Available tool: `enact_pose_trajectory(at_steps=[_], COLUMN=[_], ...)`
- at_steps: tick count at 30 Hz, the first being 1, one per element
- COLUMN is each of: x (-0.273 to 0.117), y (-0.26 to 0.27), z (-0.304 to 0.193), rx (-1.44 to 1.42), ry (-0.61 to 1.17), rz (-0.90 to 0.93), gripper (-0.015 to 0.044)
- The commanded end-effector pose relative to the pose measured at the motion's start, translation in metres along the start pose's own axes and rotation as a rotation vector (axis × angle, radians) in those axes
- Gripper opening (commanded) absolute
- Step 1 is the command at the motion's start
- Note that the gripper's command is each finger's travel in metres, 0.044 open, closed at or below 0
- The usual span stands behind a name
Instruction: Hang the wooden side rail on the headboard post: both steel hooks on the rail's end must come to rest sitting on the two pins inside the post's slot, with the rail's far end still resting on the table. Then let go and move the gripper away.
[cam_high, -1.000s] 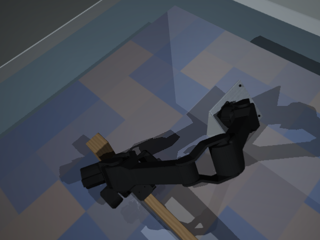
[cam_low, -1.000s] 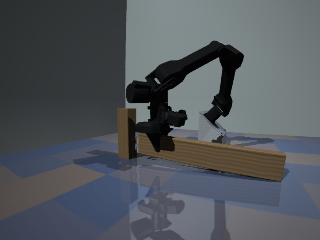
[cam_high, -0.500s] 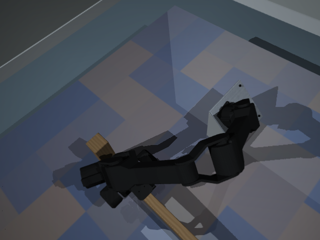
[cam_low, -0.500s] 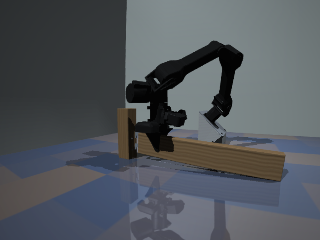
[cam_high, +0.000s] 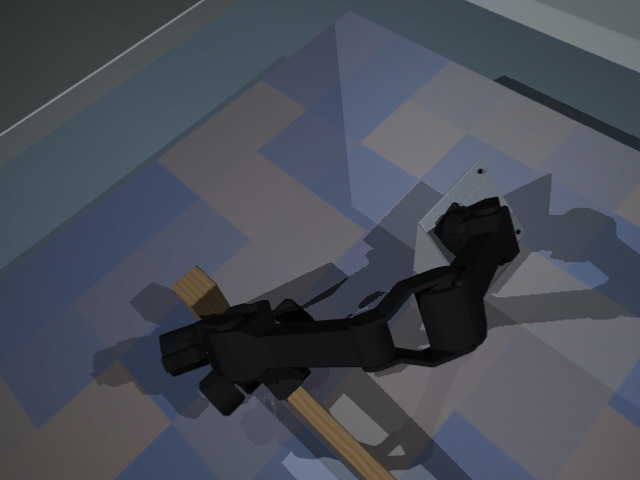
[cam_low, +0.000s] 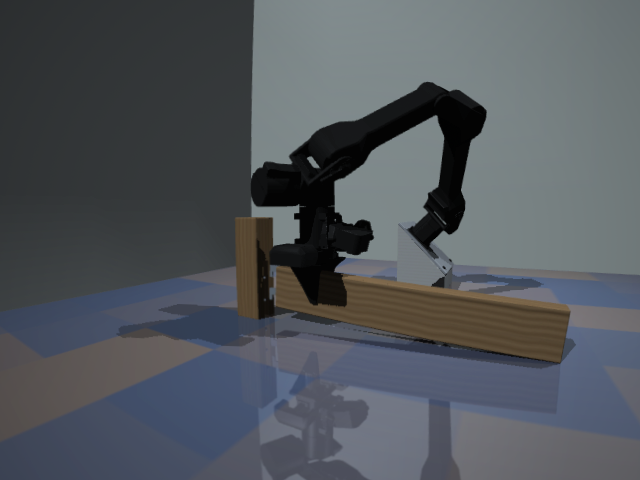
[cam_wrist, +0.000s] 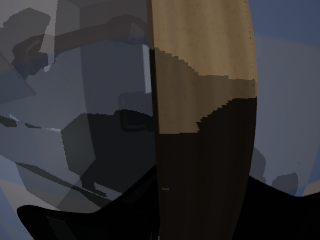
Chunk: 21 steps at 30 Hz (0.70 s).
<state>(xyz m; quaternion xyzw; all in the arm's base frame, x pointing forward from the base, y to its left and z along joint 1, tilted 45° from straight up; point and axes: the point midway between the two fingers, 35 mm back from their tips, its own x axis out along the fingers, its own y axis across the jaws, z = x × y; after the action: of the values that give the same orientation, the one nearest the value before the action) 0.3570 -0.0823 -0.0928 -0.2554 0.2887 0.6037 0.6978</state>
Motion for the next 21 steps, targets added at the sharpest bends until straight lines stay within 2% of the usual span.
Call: enact_pose_trajectory(at_steps=[1, 21], x=[-0.0049, -0.0044], y=[-0.0004, -0.0007], z=[-0.0045, -0.0065], rx=[0.005, 0.005], ry=[0.005, 0.005], rz=[-0.01, -0.01], gripper=[0.0, 0.0])
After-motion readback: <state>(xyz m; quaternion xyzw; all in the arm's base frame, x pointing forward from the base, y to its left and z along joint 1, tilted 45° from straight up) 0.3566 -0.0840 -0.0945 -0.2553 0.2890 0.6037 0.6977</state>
